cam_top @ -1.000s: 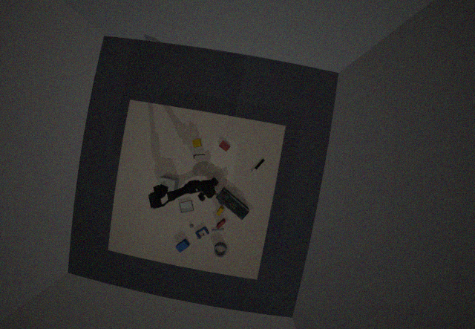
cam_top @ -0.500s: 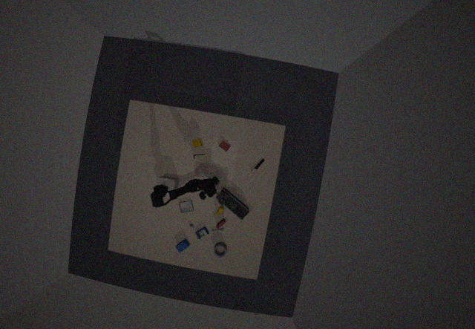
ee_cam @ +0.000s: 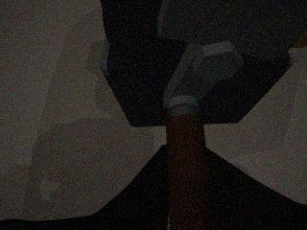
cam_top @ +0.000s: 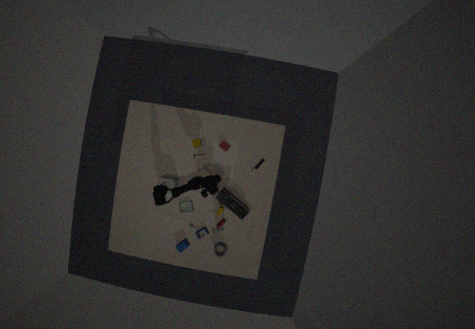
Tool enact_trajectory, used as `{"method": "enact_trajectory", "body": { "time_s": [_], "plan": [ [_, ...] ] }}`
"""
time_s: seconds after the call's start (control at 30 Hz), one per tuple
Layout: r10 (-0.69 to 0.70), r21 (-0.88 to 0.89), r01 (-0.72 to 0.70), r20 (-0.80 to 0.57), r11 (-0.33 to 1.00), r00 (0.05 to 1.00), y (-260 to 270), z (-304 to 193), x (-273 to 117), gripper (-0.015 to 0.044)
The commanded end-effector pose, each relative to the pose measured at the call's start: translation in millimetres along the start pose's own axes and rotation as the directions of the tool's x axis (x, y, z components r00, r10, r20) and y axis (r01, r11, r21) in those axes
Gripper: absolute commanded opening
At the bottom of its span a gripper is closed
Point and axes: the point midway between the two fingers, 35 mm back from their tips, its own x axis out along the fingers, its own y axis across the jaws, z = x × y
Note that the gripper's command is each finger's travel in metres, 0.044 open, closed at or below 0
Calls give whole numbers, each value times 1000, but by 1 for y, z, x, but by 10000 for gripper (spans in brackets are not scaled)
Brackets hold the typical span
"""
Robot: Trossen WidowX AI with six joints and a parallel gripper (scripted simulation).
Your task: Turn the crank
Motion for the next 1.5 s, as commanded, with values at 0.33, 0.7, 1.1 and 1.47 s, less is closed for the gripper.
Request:
{"method": "enact_trajectory", "body": {
  "time_s": [0.33,0.7,1.1,1.47],
  "plan": [
    [7,4,-7,0,1000,1000,14,5,-5,0],
    [7,4,-7,0,1000,1000,14,6,-6,0],
    [7,4,-7,0,1000,1000,15,7,-6,0],
    [7,4,-7,0,1000,1000,15,7,-6,0]
  ]
}}
